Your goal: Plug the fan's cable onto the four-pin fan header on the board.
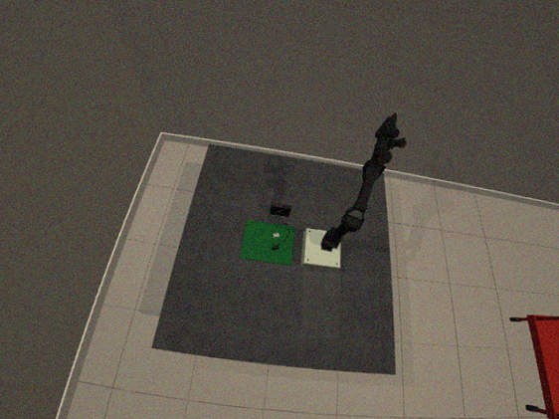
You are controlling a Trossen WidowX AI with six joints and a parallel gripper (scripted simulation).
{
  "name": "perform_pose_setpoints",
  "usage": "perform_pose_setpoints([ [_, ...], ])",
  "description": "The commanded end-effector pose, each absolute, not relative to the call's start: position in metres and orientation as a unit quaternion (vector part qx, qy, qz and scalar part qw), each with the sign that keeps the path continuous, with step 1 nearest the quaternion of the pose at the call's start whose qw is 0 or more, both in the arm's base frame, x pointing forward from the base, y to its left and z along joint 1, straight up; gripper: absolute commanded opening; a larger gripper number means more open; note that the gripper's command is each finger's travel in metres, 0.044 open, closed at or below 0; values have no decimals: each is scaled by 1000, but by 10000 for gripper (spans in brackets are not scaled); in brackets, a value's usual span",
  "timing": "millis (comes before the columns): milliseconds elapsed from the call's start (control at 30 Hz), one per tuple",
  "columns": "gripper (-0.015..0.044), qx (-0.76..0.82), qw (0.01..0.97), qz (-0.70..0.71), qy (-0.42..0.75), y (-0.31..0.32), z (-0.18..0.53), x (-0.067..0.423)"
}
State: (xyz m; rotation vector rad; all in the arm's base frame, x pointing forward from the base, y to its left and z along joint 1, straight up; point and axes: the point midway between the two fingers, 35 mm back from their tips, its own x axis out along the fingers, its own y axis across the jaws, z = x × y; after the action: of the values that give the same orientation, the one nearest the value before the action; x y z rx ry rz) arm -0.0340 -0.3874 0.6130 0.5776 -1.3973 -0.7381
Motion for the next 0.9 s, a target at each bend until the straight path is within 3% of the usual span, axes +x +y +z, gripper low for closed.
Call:
perform_pose_setpoints([
  [0, 440, 358, 647, -309, -598, -413, 582, 9],
  [433, 440, 660, 551, -267, -435, -421, 461, 196],
  [867, 440, 834, 412, -306, -202, -314, 329, 351],
])
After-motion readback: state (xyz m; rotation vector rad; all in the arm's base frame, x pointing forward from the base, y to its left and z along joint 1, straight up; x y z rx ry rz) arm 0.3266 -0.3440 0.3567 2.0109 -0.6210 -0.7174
